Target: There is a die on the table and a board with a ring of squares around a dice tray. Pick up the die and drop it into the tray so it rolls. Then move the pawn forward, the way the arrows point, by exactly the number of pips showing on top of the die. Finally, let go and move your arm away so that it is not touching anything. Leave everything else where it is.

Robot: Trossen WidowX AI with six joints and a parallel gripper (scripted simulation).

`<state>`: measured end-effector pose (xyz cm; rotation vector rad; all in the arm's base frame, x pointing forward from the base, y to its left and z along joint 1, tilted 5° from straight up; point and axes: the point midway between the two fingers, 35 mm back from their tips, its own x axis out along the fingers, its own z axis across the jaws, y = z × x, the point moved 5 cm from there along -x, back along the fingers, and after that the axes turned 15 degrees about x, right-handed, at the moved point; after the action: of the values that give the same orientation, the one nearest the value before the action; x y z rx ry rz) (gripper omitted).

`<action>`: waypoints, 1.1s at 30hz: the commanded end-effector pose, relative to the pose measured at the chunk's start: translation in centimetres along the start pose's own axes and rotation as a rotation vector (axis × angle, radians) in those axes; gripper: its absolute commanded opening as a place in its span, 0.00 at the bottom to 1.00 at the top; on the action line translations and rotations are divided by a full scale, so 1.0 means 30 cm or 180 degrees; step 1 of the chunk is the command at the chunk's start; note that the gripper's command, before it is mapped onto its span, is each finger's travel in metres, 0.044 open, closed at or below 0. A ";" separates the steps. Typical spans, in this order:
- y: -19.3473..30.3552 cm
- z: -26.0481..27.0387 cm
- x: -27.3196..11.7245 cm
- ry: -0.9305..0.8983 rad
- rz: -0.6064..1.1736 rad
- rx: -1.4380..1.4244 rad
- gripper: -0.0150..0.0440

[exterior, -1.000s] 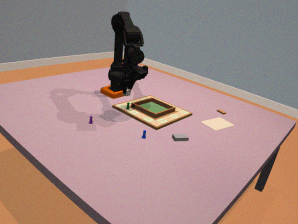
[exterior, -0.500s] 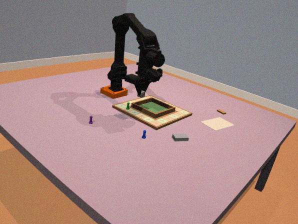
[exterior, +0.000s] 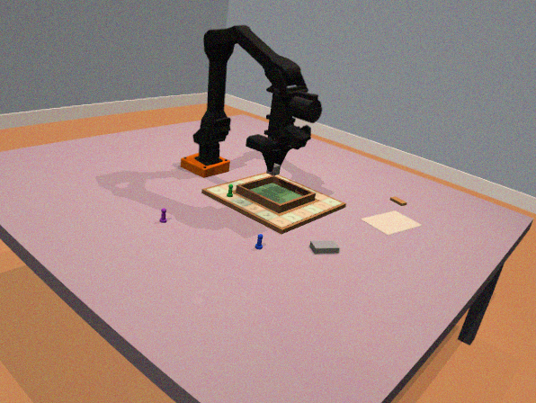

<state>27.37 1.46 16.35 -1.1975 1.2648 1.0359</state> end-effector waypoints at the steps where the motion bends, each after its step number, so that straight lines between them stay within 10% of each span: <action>1: 0.022 0.056 0.015 0.0014 0.0021 0.0018 0.25; 33: 0.134 0.080 0.094 -0.0667 -0.2566 0.0018 0.25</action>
<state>24.25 4.20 13.47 -1.3607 0.5803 0.5722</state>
